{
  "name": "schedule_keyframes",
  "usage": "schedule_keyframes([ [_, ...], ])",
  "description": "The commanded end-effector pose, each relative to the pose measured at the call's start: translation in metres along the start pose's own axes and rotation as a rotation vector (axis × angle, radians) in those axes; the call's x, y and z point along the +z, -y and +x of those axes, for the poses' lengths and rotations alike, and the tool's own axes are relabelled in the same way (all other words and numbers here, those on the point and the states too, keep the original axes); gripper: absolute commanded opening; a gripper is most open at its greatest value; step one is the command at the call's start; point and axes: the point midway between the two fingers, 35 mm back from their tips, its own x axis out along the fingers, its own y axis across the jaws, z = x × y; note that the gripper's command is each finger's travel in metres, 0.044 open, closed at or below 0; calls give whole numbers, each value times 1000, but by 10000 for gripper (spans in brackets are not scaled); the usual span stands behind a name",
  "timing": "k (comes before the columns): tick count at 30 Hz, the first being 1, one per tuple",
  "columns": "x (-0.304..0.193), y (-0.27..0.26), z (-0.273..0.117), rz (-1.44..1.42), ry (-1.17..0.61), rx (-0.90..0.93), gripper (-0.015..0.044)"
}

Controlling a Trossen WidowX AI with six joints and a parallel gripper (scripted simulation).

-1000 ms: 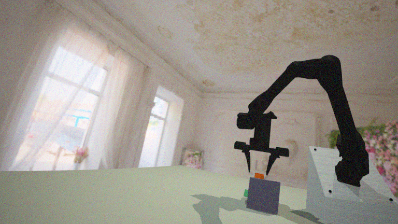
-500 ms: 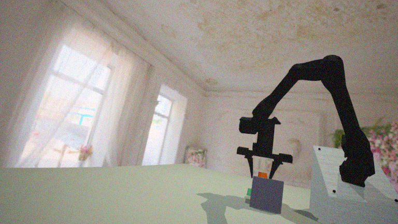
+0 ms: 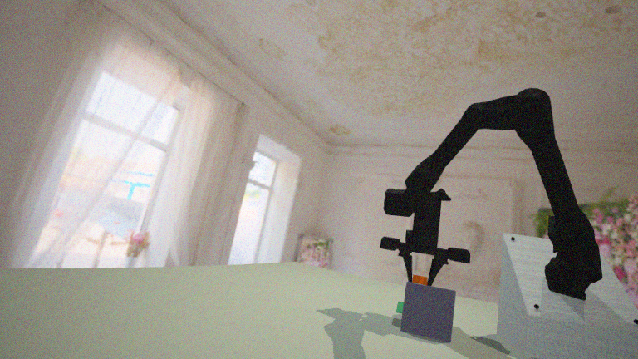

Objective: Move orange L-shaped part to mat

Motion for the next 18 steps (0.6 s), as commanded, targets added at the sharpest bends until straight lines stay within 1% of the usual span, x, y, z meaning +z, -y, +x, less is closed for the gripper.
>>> schedule_keyframes([
  [1, 0, 0, 0, -2, 1, 0, 135],
  [5, 0, 0, 0, -2, 1, 0, 108],
  [9, 0, 0, 0, -2, 1, 0, 3],
  [18, 0, 0, -5, 0, -1, -1, 0],
])
